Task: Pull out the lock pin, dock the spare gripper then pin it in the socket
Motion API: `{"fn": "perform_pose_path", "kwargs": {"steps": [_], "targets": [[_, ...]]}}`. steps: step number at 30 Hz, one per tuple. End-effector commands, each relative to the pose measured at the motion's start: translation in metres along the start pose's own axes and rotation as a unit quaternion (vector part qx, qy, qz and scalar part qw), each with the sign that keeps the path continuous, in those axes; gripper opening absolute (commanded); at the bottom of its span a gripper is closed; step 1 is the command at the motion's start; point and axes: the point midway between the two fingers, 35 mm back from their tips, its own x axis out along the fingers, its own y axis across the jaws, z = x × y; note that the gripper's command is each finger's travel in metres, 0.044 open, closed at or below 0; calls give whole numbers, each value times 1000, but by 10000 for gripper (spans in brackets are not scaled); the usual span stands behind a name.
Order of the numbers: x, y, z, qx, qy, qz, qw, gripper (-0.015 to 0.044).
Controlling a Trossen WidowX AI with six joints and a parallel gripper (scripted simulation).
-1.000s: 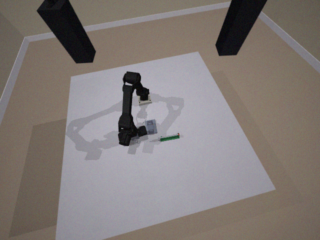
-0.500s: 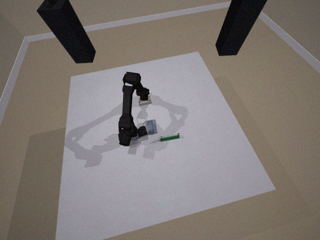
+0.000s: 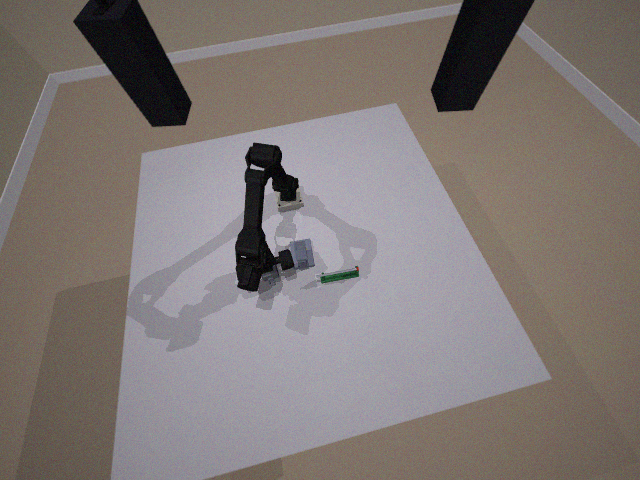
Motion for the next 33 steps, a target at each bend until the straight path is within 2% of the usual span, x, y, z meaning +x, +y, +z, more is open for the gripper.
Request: {"fn": "perform_pose_path", "kwargs": {"steps": [1, 22, 23, 33], "targets": [[-10, 0, 0, 0, 2, 1, 1000, 440], [-41, -4, 9, 5, -30, -15, 999, 440], [-33, -4, 10, 5, -33, -17, 999, 440], [-33, -4, 10, 5, -33, -17, 999, 440]]}}
